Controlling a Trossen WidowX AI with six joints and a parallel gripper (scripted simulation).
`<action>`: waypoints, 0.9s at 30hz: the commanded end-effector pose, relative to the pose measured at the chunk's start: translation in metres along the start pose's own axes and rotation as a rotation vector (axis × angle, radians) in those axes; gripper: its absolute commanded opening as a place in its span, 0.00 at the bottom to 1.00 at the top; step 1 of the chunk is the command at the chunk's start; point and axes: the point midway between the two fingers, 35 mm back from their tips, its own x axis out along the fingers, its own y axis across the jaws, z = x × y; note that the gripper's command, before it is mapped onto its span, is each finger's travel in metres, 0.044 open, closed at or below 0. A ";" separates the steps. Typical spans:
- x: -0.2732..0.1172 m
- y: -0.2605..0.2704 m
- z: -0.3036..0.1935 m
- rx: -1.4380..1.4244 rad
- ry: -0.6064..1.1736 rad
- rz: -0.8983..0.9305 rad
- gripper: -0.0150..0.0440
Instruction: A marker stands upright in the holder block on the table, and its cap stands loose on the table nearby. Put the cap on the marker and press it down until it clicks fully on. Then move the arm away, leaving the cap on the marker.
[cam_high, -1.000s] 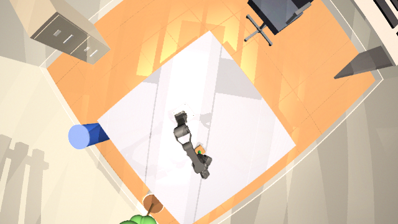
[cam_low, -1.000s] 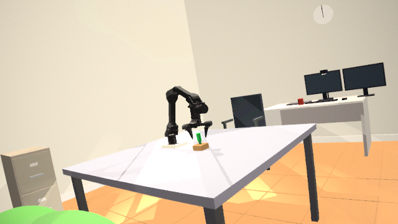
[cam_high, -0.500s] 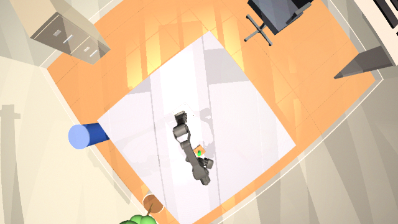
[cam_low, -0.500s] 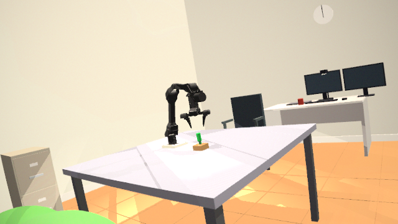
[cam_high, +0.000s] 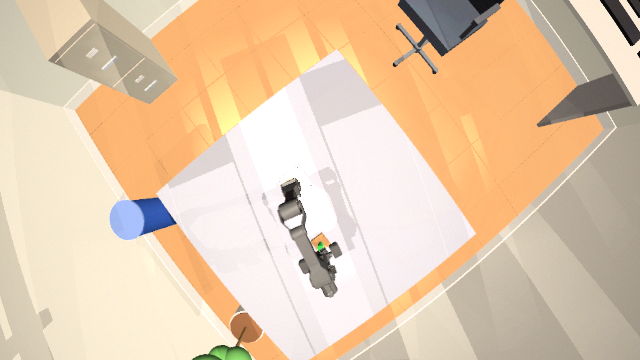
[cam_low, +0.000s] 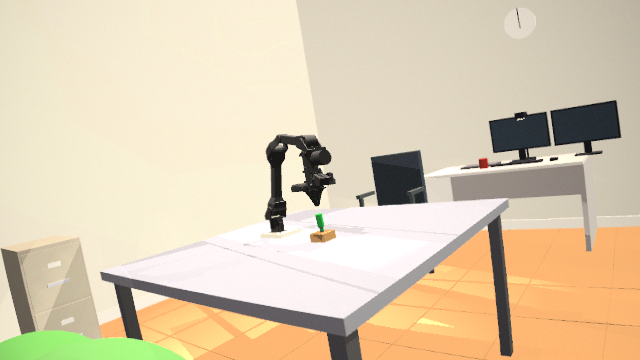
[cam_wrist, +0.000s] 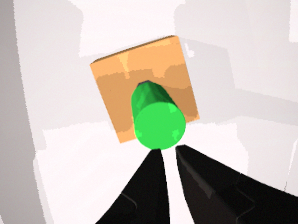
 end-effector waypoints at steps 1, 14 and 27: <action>0.002 0.000 -0.001 -0.161 0.000 0.002 0.25; 0.008 0.000 -0.001 -0.161 0.000 0.002 0.25; 0.027 0.000 -0.001 -0.161 0.000 0.003 0.25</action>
